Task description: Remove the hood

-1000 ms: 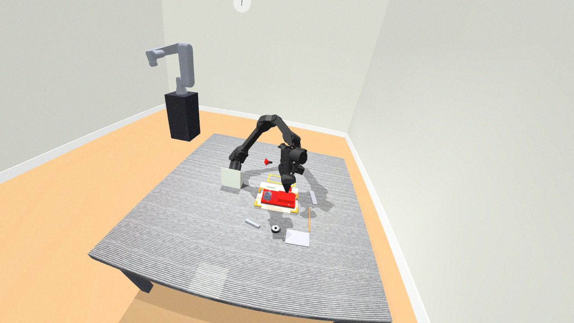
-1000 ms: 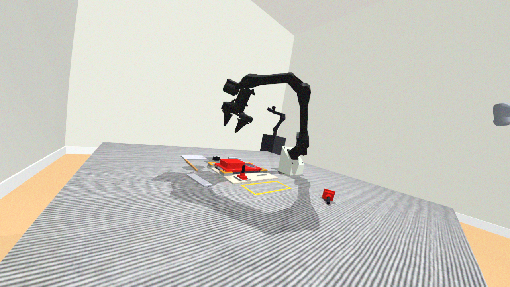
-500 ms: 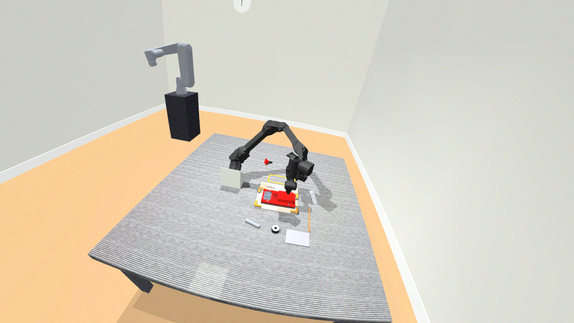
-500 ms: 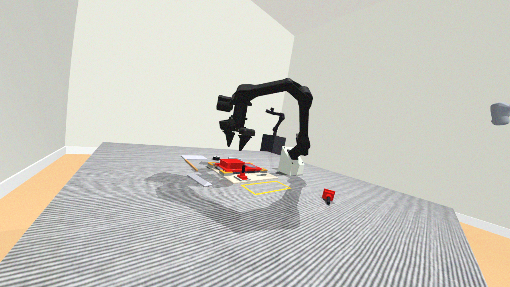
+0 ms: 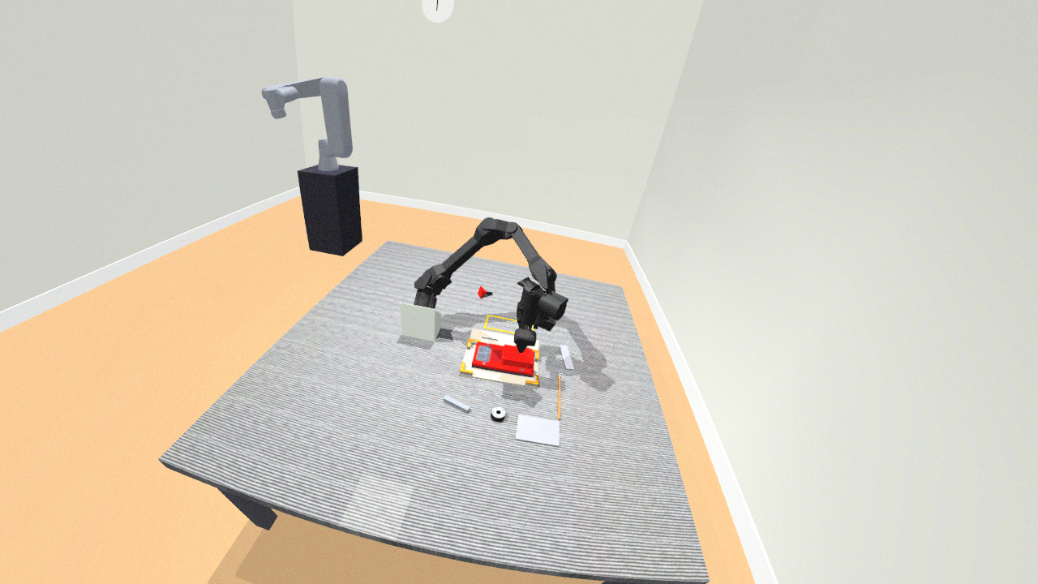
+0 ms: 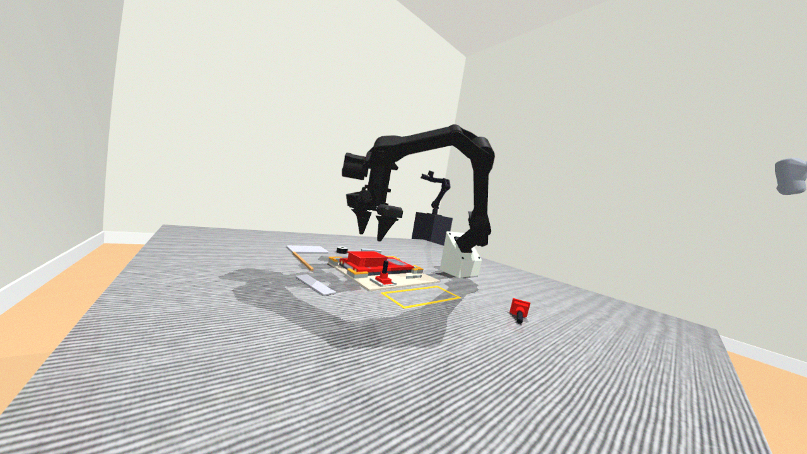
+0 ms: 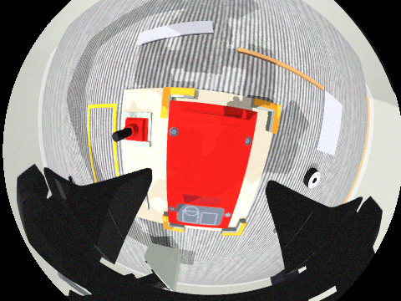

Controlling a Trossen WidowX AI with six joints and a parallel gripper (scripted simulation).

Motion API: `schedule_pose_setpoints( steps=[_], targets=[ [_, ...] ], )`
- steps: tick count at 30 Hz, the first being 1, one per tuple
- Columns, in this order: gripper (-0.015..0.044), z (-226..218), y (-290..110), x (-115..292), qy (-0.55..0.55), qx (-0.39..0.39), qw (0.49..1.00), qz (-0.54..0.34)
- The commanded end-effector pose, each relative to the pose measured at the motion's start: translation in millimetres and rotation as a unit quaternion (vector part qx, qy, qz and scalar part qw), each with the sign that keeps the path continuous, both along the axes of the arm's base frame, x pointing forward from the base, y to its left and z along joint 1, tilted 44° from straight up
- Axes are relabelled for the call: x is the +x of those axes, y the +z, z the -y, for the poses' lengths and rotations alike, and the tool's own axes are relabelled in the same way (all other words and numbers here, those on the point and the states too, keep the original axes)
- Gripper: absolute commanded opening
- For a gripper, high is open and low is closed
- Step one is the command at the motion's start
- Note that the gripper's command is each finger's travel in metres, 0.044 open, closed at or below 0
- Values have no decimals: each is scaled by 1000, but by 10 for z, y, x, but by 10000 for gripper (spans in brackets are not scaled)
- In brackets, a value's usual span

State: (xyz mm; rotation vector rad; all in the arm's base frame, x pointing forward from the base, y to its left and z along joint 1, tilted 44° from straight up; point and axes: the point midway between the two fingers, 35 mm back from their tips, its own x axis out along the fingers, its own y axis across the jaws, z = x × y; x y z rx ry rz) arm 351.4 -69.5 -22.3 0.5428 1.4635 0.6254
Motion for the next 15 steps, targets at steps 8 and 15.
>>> schedule_pose_setpoints(
  steps=[8,15],
  targets=[
    [440,-72,-80,-17,-2,4,1000,-5],
    [440,-110,-119,-16,-2,4,1000,-5]
  ],
)
